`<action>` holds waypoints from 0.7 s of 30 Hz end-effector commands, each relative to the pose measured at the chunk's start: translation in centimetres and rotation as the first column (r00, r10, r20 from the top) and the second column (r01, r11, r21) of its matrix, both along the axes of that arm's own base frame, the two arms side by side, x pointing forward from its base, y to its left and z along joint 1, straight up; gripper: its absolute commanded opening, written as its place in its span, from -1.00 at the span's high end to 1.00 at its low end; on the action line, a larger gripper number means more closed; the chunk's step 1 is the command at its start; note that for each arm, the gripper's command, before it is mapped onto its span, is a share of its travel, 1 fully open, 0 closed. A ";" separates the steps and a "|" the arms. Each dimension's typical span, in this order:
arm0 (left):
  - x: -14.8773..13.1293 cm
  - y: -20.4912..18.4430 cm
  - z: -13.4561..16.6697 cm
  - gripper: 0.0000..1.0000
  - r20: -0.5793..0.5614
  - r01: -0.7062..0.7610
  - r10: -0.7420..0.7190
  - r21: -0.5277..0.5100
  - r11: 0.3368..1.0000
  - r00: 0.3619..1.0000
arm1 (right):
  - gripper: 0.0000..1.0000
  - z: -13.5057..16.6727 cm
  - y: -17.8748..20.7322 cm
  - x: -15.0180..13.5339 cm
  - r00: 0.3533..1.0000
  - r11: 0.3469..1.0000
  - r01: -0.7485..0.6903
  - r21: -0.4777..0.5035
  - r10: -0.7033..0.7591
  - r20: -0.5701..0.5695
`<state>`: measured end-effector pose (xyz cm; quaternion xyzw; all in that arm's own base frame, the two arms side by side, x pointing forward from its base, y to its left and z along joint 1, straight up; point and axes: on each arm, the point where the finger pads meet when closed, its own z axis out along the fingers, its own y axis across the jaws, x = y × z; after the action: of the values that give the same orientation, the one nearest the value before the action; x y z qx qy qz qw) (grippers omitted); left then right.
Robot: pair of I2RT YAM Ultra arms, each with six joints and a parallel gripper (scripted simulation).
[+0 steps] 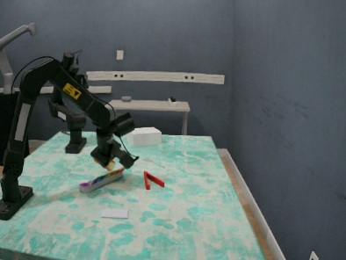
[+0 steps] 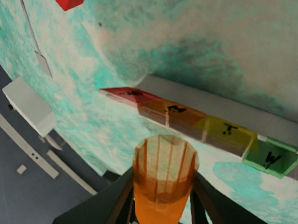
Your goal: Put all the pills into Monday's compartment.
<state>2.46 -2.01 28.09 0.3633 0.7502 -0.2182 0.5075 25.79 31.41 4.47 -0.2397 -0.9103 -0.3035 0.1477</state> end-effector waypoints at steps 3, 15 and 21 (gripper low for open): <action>0.2 -0.3 0.5 -1.00 0.002 0.000 0.000 0.005 1.000 1.000 | 0.28 1.6 0.8 0.9 0.999 0.999 -0.012 0.038 0.011 0.032; 0.2 -0.3 0.5 -1.00 0.002 0.000 0.000 0.005 1.000 1.000 | 0.28 1.7 0.7 1.0 1.000 0.998 -0.010 0.062 0.011 -0.016; 0.2 -0.3 0.5 -1.00 0.002 0.000 0.000 0.005 1.000 1.000 | 0.28 1.8 0.8 1.1 1.000 0.998 -0.012 0.067 0.012 -0.008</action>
<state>2.46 -2.01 28.09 0.3633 0.7502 -0.2182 0.5075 26.13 31.34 4.74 -0.2456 -0.9024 -0.3111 0.1688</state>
